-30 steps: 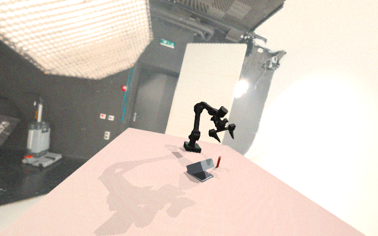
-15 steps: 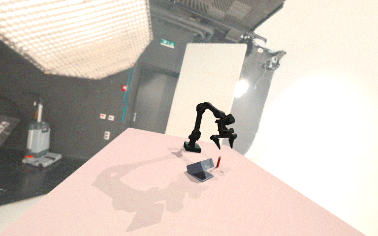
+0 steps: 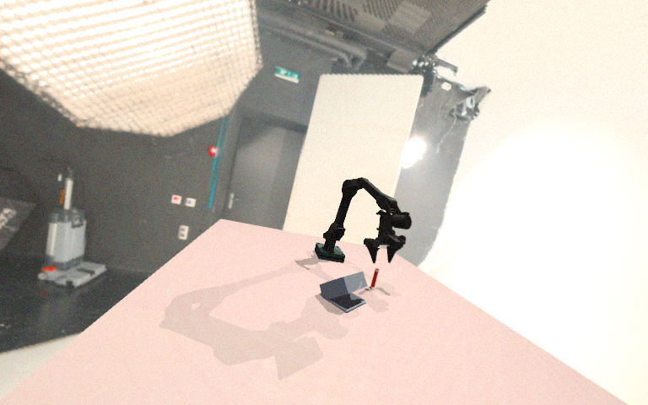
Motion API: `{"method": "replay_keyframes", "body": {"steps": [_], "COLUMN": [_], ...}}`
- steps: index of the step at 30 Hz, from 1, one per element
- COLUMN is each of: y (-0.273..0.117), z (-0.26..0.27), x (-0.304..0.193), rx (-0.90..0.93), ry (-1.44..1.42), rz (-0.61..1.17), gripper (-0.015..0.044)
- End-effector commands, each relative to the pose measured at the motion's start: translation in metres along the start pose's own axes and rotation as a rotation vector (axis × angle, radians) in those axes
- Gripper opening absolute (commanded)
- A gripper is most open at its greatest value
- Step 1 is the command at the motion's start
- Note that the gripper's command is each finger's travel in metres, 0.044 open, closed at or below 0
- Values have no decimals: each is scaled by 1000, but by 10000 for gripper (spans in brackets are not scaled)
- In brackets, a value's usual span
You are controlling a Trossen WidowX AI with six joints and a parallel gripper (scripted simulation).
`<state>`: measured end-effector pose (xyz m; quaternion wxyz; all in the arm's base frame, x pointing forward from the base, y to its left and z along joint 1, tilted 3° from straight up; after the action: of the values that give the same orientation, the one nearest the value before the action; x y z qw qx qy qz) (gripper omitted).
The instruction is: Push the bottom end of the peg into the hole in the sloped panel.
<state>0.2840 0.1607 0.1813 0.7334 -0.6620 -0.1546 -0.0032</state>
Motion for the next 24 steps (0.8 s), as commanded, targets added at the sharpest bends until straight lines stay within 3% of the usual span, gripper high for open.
{"method": "replay_keyframes", "body": {"steps": [1,24], "y": [9,31], "z": [6,6], "x": [-7,-13], "rx": [-42,-60], "ry": [-100,-152], "rz": [97,151], "gripper": [440,440]}}
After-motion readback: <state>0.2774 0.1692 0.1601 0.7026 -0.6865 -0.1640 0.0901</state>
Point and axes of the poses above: the point midway between the two fingers, 35 mm back from their tips, its own y axis out along the fingers, its own z axis across the jaws, x = y × z, the point moved 5 cm from there along -y, back along the fingers, and after that the axes turned 11 degrees about y, right-handed, at the moved point
